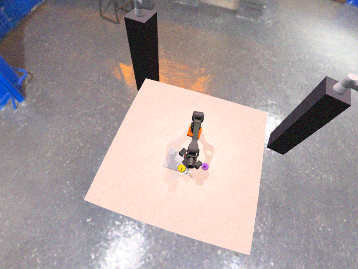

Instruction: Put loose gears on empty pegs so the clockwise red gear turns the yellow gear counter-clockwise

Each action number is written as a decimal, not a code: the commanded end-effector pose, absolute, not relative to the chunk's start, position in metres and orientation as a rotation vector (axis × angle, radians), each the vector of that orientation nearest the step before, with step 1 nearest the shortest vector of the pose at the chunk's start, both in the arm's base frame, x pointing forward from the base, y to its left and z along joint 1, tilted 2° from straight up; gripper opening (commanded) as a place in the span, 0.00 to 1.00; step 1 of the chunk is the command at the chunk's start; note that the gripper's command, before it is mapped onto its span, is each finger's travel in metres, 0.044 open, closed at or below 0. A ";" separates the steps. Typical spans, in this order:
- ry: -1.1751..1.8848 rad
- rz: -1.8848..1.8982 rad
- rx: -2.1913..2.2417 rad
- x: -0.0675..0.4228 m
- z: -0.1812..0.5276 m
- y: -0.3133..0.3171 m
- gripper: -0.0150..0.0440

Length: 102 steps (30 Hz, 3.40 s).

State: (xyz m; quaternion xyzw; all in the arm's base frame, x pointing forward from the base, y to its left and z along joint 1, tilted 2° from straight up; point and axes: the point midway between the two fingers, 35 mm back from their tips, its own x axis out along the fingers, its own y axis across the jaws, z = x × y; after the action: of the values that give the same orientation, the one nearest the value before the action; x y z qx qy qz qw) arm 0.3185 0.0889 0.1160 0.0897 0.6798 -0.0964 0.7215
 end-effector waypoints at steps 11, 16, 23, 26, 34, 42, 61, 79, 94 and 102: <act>1.513 0.096 -0.129 0.318 0.116 0.089 0.25; 1.507 0.192 -0.230 0.318 0.116 0.089 0.25; 1.507 0.195 -0.234 0.318 0.116 0.089 0.25; 1.507 0.199 -0.238 0.318 0.116 0.089 0.25; 1.500 0.265 -0.308 0.318 0.107 0.089 0.25; 1.496 0.295 -0.339 0.319 0.095 0.088 0.25; 1.513 0.106 -0.140 0.320 0.071 0.088 0.25; 1.501 0.253 -0.295 0.320 0.069 0.088 0.25; 1.498 0.277 -0.321 0.321 0.066 0.088 0.25; 1.509 0.165 -0.202 0.320 0.066 0.088 0.25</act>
State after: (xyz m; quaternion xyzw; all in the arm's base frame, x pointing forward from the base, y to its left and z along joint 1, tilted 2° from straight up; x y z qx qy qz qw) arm 0.3209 0.0880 0.0668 -0.1131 0.6806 0.0948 0.7176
